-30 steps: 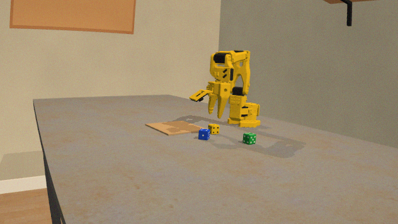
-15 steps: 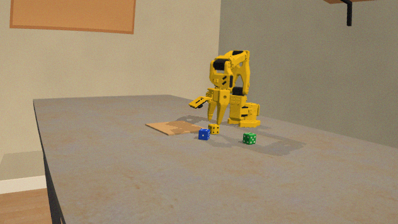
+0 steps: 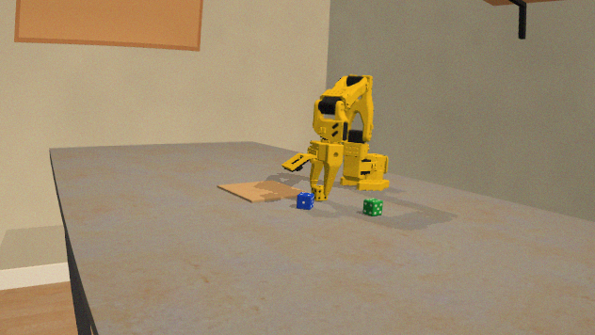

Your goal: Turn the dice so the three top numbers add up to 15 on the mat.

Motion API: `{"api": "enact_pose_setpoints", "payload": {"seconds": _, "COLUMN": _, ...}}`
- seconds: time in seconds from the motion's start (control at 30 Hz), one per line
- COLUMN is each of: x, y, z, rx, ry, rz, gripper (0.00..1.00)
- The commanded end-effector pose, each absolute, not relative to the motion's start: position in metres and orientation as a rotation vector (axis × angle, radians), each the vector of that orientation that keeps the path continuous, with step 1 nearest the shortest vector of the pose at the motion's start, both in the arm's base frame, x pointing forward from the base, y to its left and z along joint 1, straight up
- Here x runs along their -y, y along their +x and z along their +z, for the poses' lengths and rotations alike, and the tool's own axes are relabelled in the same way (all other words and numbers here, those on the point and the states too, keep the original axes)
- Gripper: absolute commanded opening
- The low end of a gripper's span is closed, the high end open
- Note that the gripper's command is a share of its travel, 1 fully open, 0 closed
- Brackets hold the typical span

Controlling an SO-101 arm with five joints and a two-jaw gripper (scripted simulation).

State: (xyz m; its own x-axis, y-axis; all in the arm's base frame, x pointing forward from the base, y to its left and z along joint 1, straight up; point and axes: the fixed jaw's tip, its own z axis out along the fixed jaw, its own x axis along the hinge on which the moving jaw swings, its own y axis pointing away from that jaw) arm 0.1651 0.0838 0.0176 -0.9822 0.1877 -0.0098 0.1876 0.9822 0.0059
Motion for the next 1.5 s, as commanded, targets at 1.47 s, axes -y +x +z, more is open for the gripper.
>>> {"api": "enact_pose_setpoints", "payload": {"seconds": 1.47, "x": -0.0771, "y": 0.1663, "z": 0.0178, "rx": -3.092, "ry": 0.296, "rz": 0.029, "gripper": 0.15}}
